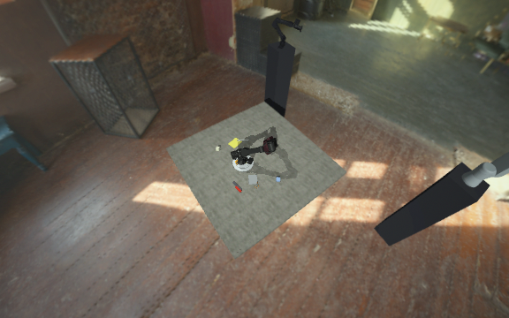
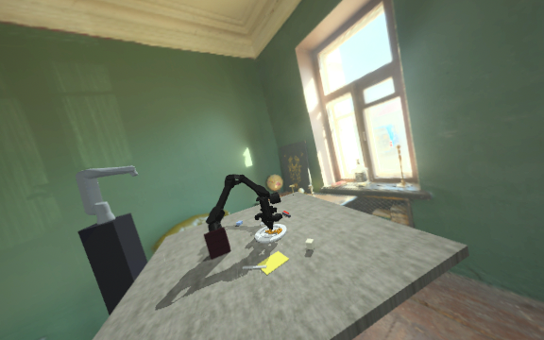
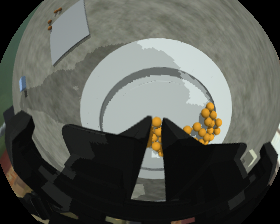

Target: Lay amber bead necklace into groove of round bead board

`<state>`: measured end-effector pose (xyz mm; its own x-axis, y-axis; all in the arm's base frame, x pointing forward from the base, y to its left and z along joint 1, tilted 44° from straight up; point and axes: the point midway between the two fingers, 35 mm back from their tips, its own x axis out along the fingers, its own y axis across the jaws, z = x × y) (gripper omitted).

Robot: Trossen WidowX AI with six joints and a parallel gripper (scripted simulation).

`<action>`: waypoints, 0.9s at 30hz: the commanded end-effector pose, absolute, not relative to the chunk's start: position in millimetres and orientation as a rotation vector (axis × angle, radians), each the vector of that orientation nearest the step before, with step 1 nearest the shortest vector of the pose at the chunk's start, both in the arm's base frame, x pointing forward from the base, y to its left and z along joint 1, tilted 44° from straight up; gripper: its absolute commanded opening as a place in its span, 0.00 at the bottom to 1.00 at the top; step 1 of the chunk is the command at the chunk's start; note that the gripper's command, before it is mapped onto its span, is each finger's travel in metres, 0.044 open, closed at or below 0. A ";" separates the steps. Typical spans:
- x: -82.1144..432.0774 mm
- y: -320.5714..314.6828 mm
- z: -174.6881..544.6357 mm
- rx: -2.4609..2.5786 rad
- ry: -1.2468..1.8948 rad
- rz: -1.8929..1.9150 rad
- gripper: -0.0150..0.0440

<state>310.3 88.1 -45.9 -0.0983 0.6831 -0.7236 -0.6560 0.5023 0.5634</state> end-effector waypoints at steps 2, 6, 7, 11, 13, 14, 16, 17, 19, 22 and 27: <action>310.5 88.0 -45.4 0.027 1.234 1.123 0.25; 310.5 88.0 -45.4 0.027 1.234 1.123 0.25; 310.5 88.0 -45.4 0.027 1.234 1.123 0.25; 310.5 88.0 -45.4 0.027 1.234 1.123 0.25; 310.5 88.0 -45.4 0.027 1.234 1.123 0.25; 310.5 88.0 -45.4 0.027 1.234 1.123 0.25; 310.5 88.0 -45.4 0.027 1.234 1.123 0.25; 310.5 88.0 -45.4 0.027 1.234 1.123 0.25; 310.5 87.6 -45.1 0.028 1.234 1.123 0.25; 310.4 84.0 -42.0 0.037 1.237 1.122 0.25; 309.1 82.3 -42.8 0.038 1.237 1.122 0.25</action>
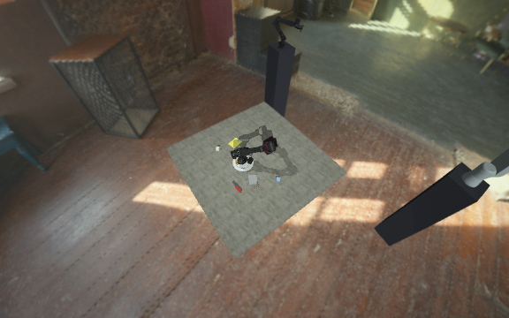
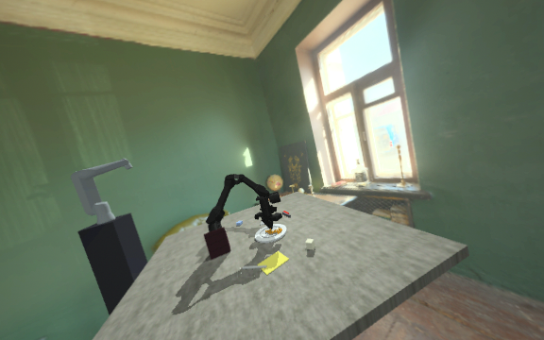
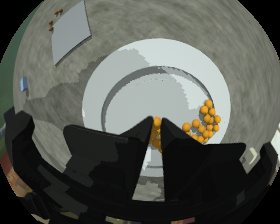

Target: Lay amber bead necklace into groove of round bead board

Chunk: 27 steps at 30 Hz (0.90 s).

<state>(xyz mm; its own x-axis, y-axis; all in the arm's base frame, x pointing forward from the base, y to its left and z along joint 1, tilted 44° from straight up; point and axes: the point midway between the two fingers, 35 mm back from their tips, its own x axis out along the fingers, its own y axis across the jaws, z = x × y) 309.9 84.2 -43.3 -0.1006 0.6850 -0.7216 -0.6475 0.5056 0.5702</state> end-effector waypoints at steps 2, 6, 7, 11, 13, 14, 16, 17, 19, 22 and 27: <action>305.6 78.4 -45.7 0.037 1.238 1.121 0.25; 297.4 70.1 -51.9 0.036 1.239 1.119 0.25; 295.3 68.1 -53.4 0.036 1.240 1.119 0.25; 286.3 60.3 -59.5 0.035 1.241 1.118 0.25; 281.5 56.5 -62.4 0.035 1.241 1.118 0.25; 279.1 54.7 -63.8 0.035 1.241 1.118 0.25; 274.2 51.1 -66.5 0.035 1.241 1.118 0.25; 271.7 49.4 -67.9 0.035 1.241 1.118 0.25; 266.7 46.1 -70.5 0.035 1.242 1.118 0.25; 258.9 41.5 -74.2 0.036 1.242 1.119 0.25; 249.8 36.6 -78.2 0.037 1.241 1.120 0.25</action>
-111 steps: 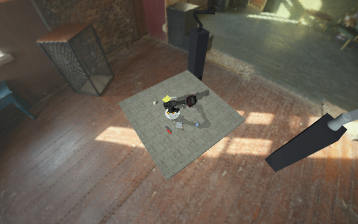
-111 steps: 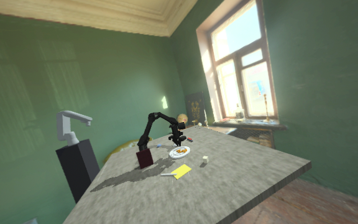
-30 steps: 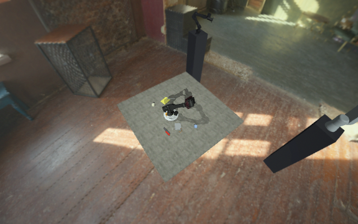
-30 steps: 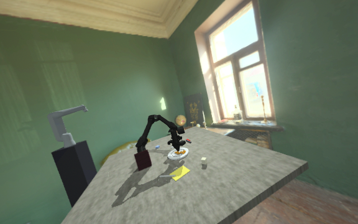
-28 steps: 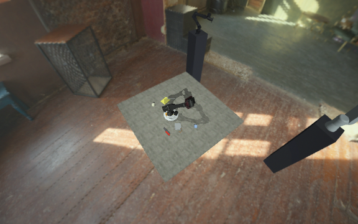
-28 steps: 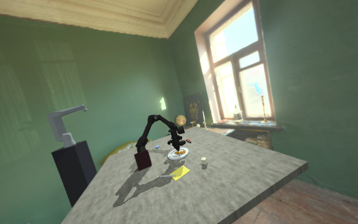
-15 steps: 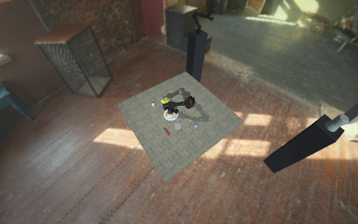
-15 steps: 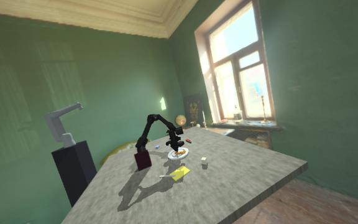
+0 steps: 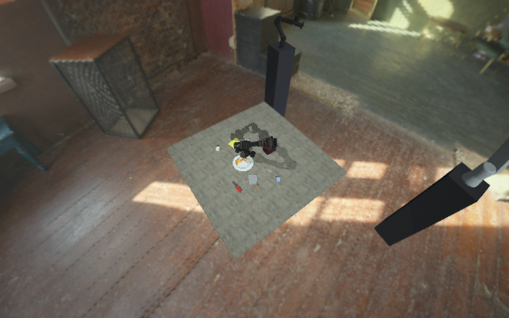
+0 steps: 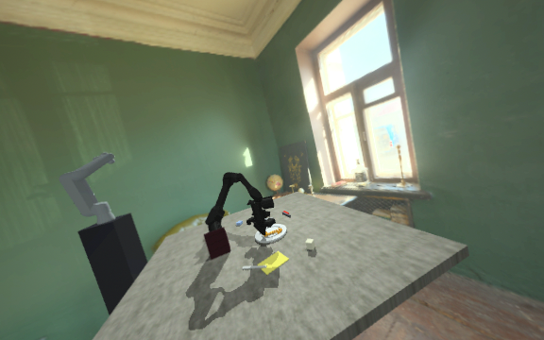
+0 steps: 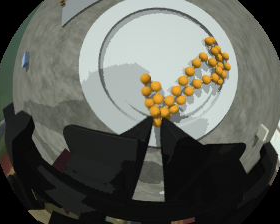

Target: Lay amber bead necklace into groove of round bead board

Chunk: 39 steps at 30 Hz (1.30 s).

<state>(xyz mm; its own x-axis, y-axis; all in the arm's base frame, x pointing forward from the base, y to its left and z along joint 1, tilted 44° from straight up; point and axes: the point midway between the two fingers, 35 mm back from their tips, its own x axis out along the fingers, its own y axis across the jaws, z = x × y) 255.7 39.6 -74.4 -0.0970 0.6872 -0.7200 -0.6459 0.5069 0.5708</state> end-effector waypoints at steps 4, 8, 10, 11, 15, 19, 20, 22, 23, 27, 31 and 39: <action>249.8 36.6 -78.2 0.037 1.241 1.120 0.25; 249.7 37.4 -79.0 0.037 1.241 1.120 0.25; 249.4 39.5 -81.2 0.037 1.241 1.121 0.25; 249.2 40.7 -82.4 0.037 1.241 1.121 0.25; 248.9 42.4 -84.1 0.037 1.241 1.121 0.25; 253.3 38.4 -79.5 0.031 1.225 1.114 0.43; 253.3 38.4 -79.5 0.031 1.225 1.114 0.48; 253.3 38.4 -79.5 0.031 1.225 1.114 0.57; 253.3 38.4 -79.5 0.031 1.225 1.114 0.61; 253.3 38.4 -79.5 0.031 1.225 1.114 0.79; 250.1 36.8 -78.2 0.037 1.240 1.120 0.97; 252.3 37.3 -77.8 0.037 1.241 1.121 1.00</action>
